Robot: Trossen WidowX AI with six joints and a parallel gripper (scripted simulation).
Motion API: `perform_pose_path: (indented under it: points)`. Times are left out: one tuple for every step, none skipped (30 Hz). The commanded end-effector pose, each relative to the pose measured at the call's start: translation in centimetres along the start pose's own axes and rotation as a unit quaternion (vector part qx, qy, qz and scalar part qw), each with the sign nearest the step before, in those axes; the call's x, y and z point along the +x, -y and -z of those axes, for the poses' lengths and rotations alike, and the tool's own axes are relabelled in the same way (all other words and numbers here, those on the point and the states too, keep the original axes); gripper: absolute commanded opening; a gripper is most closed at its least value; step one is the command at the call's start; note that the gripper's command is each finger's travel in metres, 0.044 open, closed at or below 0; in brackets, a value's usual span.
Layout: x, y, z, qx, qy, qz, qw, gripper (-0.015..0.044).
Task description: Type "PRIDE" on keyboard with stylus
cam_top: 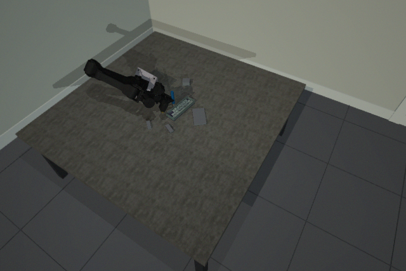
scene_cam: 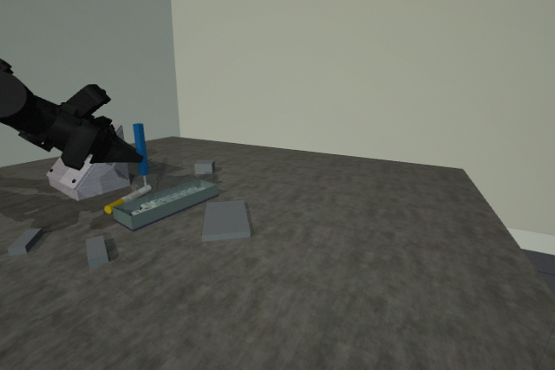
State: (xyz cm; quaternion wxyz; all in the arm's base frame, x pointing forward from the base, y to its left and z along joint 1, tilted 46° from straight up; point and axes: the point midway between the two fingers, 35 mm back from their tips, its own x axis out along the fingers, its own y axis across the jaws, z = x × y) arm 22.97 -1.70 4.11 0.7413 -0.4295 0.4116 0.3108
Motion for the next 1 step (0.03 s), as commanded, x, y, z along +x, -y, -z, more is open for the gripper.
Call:
perform_pose_path:
  points:
    - [0.04,-0.01,0.00,-0.001,0.001,0.000,1.000,0.0081]
